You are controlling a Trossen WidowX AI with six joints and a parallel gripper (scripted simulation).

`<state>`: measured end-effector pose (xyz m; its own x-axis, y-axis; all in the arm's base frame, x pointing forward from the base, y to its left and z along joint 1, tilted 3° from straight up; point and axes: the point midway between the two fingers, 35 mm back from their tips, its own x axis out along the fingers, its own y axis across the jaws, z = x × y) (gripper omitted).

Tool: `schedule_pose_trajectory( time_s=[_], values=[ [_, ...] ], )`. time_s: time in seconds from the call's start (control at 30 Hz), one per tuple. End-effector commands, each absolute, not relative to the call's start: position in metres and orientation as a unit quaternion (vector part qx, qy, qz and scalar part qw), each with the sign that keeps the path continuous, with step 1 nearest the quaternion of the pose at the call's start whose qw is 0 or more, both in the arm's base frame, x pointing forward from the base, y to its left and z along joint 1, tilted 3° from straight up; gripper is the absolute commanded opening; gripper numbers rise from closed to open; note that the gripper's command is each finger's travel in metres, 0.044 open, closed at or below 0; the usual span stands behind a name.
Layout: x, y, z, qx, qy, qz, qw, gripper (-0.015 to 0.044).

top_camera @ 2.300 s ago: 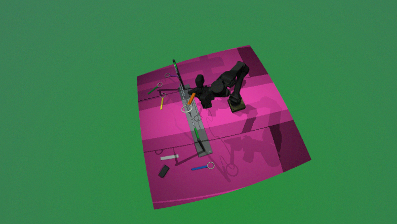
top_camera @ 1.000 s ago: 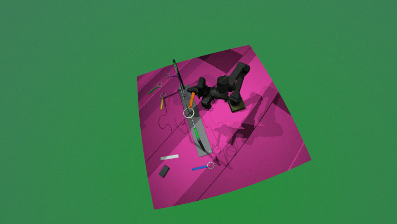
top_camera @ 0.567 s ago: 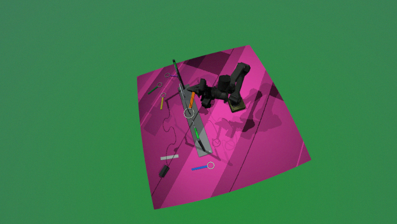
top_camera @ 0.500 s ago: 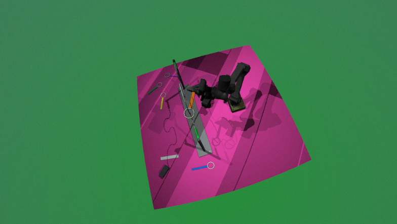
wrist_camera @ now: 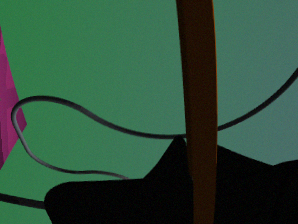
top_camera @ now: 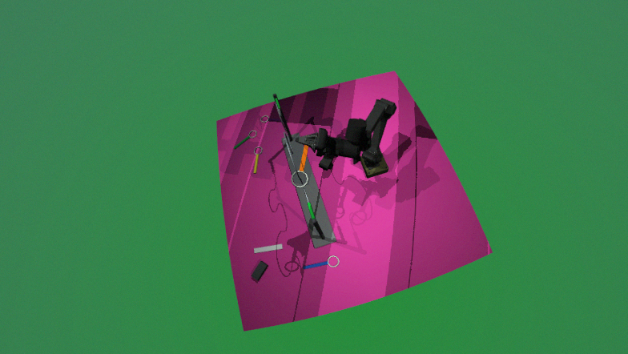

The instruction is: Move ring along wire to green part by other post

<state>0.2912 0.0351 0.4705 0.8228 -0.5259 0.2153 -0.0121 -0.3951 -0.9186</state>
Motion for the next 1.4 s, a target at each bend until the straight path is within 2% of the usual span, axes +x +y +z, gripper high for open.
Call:
schedule_pose_trajectory(
  time_s=[0.0,0.6,1.37],
  values=[
    [0.290,0.035,0.470,-0.808,0.165,-0.247,0.510,-0.0150],
    [0.290,0.024,0.452,-0.798,0.171,-0.244,0.523,-0.0150],
    [0.292,0.008,0.382,-0.656,0.206,-0.206,0.696,-0.0150]
  ],
)
